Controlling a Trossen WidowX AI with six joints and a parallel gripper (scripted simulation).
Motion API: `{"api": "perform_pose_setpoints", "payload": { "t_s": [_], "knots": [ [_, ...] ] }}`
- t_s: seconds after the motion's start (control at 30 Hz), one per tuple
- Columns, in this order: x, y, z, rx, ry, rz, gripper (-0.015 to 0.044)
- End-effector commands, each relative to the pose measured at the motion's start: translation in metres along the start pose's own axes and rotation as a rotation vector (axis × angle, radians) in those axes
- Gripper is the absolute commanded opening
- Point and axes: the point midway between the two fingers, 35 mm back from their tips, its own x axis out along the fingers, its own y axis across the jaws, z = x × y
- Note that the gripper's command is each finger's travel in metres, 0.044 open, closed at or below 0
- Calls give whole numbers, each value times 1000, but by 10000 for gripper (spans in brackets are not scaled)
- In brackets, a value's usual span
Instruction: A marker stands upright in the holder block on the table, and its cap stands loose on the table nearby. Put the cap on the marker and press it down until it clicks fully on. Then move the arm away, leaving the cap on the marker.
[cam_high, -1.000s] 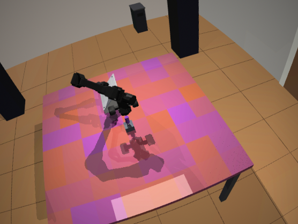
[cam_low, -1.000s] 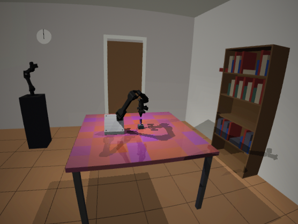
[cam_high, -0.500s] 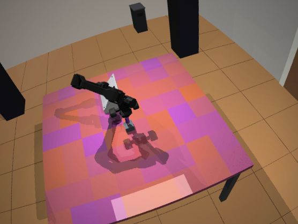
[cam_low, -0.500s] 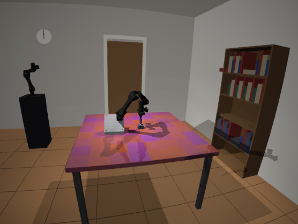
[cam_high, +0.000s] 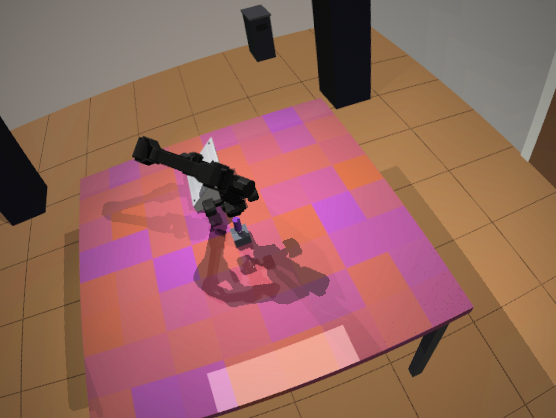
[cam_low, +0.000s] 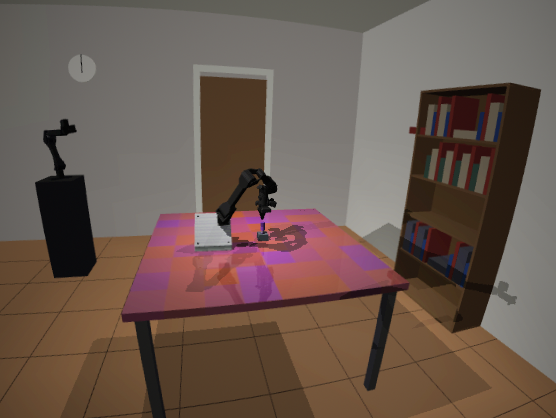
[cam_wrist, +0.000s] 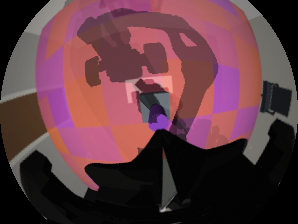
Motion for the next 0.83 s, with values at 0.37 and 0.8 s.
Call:
{"api": "perform_pose_setpoints", "payload": {
  "t_s": [0.37, 0.8],
  "knots": [
    [-71, 2, 0, 15, -21, 15, 157],
    [-71, 2, 0, 15, -21, 15, 440]
  ]
}}
